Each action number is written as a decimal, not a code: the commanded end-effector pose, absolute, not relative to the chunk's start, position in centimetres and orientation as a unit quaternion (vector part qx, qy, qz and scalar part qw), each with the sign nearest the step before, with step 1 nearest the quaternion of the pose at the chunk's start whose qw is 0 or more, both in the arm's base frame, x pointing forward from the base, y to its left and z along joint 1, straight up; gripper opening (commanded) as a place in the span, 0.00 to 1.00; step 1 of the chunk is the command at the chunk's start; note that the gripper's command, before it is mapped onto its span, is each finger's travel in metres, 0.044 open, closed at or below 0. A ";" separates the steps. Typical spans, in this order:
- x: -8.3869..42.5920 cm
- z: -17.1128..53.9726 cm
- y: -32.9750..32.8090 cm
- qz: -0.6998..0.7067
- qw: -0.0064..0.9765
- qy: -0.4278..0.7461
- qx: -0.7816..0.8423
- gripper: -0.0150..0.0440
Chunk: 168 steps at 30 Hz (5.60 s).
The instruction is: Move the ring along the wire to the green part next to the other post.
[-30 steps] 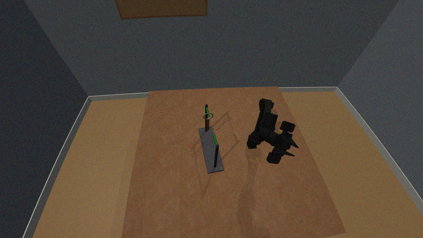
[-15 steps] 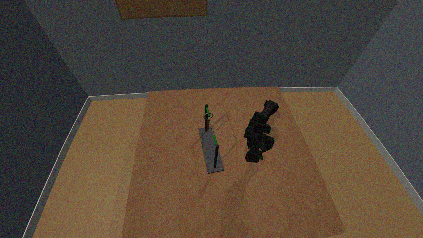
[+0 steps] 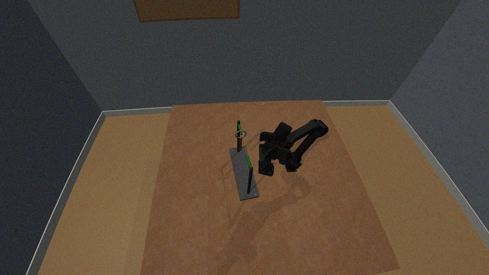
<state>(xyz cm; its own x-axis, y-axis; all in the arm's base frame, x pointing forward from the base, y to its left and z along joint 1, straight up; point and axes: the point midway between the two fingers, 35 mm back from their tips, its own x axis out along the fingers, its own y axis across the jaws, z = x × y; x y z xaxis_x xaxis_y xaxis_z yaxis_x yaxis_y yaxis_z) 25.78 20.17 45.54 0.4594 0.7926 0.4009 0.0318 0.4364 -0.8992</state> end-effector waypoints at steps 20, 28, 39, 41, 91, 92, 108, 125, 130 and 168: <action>35.4 41.7 -1.4 0.082 0.900 -0.193 -0.382 0.53; 34.9 40.3 -9.9 -0.008 0.937 -0.127 -0.324 0.53; 33.4 38.5 -16.1 -0.063 0.957 -0.073 -0.274 0.53; 33.2 37.6 -16.9 -0.069 0.959 -0.058 -0.269 0.53; 22.9 11.3 -10.0 0.057 0.996 0.068 -0.006 0.53; 23.3 11.6 -9.9 0.058 0.996 0.064 -0.008 0.53; 25.5 13.5 -9.3 0.062 0.997 0.039 -0.009 0.53; 28.0 13.6 -9.3 0.062 0.997 0.038 -0.010 0.53; 28.7 13.5 -9.2 0.062 0.997 0.038 -0.010 0.53; 32.4 13.0 -8.4 0.062 0.997 0.035 -0.009 0.53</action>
